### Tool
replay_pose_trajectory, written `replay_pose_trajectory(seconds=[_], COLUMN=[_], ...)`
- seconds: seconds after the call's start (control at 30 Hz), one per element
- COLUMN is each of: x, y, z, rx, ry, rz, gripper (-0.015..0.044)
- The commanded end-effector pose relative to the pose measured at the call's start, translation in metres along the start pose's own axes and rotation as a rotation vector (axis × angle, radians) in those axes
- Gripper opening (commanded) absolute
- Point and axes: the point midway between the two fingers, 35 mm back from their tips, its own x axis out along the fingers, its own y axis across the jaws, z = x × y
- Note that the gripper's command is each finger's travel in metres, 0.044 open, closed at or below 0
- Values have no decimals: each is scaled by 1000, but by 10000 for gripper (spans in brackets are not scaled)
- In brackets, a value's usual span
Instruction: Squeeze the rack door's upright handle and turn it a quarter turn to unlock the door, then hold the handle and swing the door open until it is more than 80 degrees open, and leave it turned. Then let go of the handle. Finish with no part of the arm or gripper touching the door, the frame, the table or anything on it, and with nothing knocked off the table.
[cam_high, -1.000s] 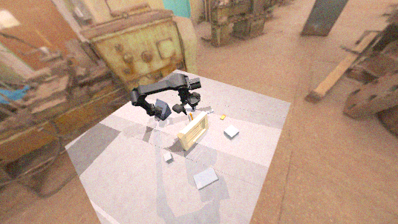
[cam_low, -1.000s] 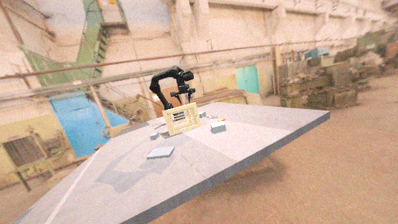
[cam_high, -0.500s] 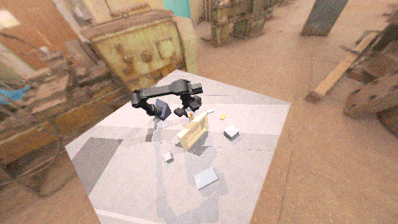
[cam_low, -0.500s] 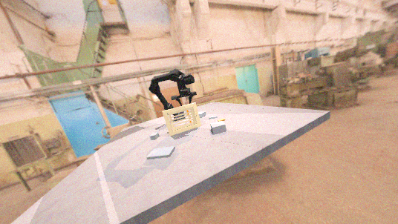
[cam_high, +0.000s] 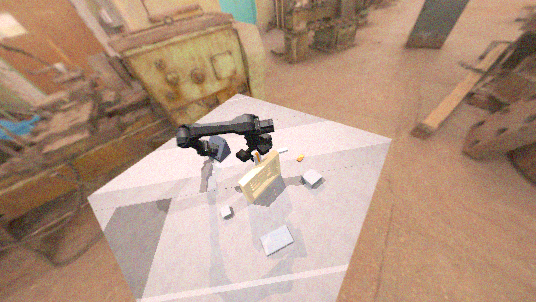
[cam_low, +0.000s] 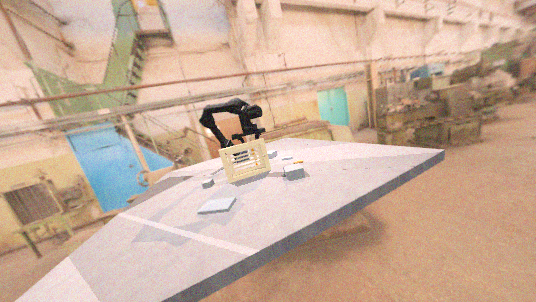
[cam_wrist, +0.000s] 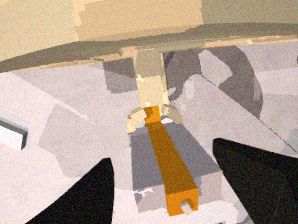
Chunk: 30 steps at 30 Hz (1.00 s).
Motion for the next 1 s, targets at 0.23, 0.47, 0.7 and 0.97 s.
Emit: replay_pose_trajectory(seconds=[0.23, 0.47, 0.7, 0.97], x=[13, 13, 13, 13], y=[-1, -1, -1, -1], z=[0, 0, 0, 0], rx=[-2, -2, -2, -174], ry=[28, 28, 28, 27], rz=[14, 14, 14, 17], gripper=[211, 67, 20, 18])
